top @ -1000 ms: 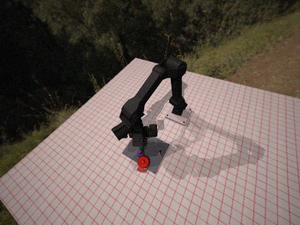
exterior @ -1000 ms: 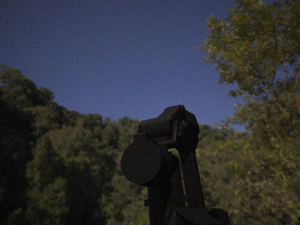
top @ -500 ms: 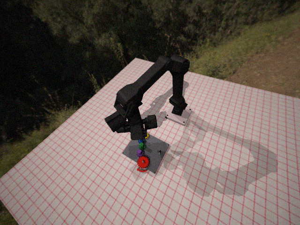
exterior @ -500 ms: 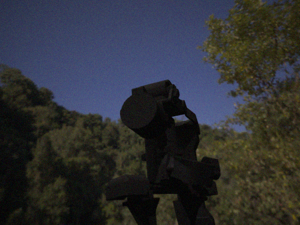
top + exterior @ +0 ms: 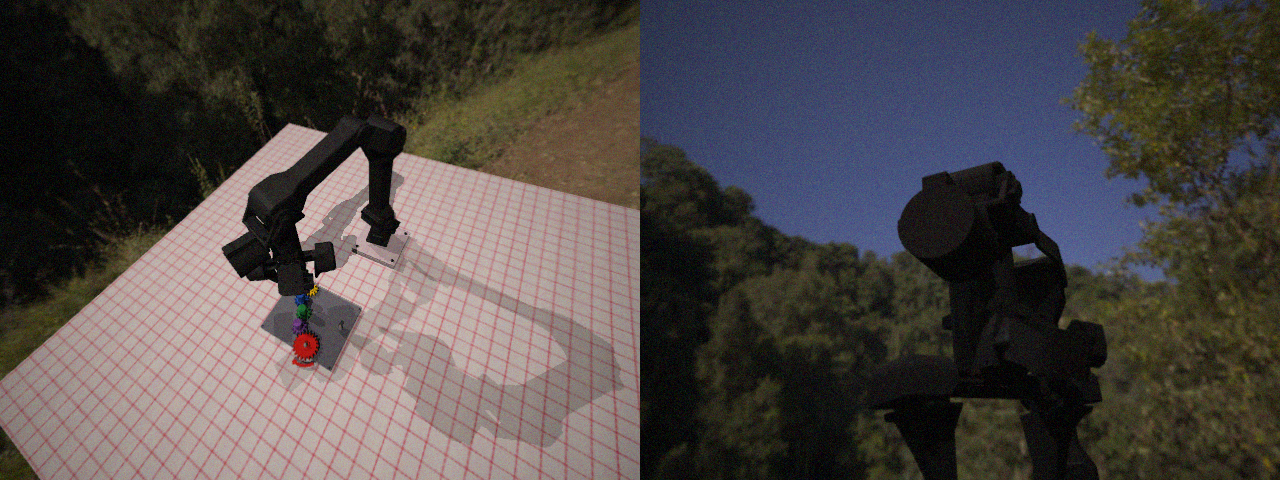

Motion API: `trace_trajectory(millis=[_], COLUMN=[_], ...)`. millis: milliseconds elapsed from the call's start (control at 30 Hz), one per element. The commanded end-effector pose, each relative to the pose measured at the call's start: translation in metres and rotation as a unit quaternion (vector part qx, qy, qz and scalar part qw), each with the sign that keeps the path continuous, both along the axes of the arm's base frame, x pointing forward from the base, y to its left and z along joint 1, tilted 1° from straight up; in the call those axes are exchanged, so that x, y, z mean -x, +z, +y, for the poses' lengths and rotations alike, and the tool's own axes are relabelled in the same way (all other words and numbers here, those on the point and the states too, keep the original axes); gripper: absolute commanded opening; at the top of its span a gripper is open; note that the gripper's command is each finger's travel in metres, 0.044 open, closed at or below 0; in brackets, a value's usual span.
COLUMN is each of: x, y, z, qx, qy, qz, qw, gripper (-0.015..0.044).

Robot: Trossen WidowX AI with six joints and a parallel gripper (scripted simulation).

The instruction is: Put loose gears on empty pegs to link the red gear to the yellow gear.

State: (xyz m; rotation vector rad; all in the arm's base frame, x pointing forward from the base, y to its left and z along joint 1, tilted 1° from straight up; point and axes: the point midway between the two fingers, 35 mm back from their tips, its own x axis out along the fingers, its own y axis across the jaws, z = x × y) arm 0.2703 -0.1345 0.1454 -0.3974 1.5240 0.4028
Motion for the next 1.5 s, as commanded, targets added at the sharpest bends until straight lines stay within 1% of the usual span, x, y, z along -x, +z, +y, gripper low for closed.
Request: trace_trajectory(millis=[0,1033,1100,1267,1467], x=[0.000,-0.001,-0.010,-0.032,-0.034], y=[0.001,0.002,0.004,0.013,0.022], z=[0.000,0.002,0.019,0.090,0.180], qx=[0.000,0.000,0.000,-0.002,-0.011], qy=[-0.002,-0.002,-0.002,-0.002,0.009], qz=[-0.001,-0.001,-0.001,-0.003,-0.001], qw=[1.000,1.000,1.000,1.000,1.000], gripper=[0.0440,0.0440,0.0440,0.0440,0.0440])
